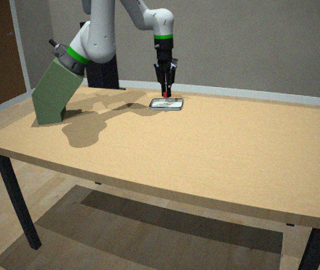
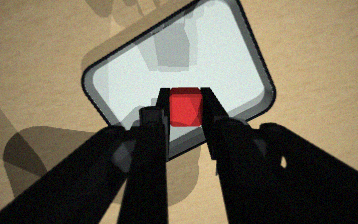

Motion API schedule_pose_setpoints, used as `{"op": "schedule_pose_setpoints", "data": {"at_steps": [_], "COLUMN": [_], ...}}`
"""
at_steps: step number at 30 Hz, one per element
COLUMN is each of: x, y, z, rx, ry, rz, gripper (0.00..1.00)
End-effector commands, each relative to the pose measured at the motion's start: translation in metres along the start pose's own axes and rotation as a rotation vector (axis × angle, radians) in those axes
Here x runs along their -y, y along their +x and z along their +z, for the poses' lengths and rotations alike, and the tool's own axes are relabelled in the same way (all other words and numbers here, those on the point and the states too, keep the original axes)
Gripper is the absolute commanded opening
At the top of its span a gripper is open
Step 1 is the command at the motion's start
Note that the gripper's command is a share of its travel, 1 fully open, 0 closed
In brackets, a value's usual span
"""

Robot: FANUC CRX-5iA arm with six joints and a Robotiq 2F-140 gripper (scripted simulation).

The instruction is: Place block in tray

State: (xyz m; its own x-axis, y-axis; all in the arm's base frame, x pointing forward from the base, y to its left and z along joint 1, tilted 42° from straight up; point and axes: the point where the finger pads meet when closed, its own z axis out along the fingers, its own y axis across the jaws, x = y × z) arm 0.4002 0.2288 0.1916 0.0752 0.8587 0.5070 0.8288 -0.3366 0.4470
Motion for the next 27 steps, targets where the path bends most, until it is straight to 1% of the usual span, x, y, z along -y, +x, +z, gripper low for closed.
{"op": "schedule_pose_setpoints", "data": {"at_steps": [1,10,22,27], "x": [0.000,0.000,0.002,0.002], "y": [0.000,0.001,0.001,0.002], "z": [0.001,0.009,0.035,0.039], "rx": [-0.001,0.001,0.001,0.001], "ry": [-0.001,0.000,0.000,0.000], "rz": [0.000,0.000,0.000,0.000], "gripper": [0.10,0.10,0.10,0.10]}}
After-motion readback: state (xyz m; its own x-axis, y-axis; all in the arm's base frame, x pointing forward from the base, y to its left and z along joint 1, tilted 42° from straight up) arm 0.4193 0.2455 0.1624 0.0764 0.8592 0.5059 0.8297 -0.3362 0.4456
